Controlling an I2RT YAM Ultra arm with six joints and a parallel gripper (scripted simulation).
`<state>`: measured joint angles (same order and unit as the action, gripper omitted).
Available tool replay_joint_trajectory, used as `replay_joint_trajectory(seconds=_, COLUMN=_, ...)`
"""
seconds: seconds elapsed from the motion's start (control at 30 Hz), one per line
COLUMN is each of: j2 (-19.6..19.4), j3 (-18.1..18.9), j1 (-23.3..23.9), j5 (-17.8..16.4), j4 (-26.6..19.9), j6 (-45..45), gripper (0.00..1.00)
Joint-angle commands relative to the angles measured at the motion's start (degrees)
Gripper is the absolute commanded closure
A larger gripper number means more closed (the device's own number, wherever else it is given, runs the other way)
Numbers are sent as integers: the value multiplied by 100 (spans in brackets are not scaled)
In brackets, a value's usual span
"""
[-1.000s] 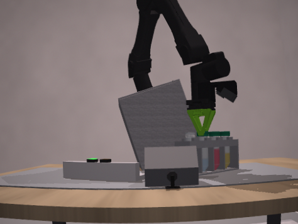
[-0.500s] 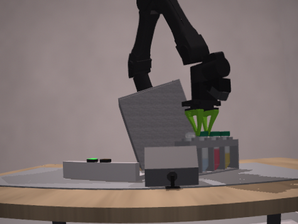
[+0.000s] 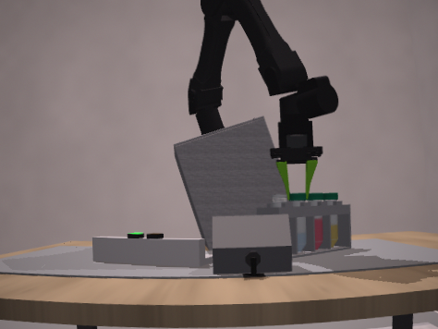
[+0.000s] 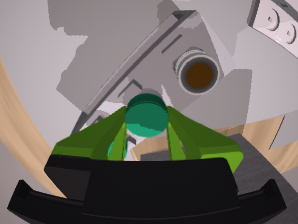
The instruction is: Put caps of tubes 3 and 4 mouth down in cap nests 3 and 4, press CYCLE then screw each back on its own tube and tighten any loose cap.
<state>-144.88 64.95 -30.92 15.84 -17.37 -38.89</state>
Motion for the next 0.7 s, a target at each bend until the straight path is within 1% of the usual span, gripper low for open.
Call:
replay_joint_trajectory(seconds=0.0, j2=47, j3=22, j1=-10, j5=13, j4=12, j6=-900, gripper=100)
replay_joint_trajectory(seconds=0.2, j2=47, j3=23, j1=-10, j5=13, j4=12, j6=-901, gripper=100)
replay_joint_trajectory(seconds=0.23, j2=47, j3=23, j1=-10, j5=13, j4=12, j6=-901, gripper=51)
replay_joint_trajectory(seconds=0.63, j2=47, j3=22, j1=-10, j5=13, j4=12, j6=-901, gripper=51)
replay_joint_trajectory(seconds=0.67, j2=101, j3=15, j1=-25, j5=11, j4=-38, j6=-916, gripper=51)
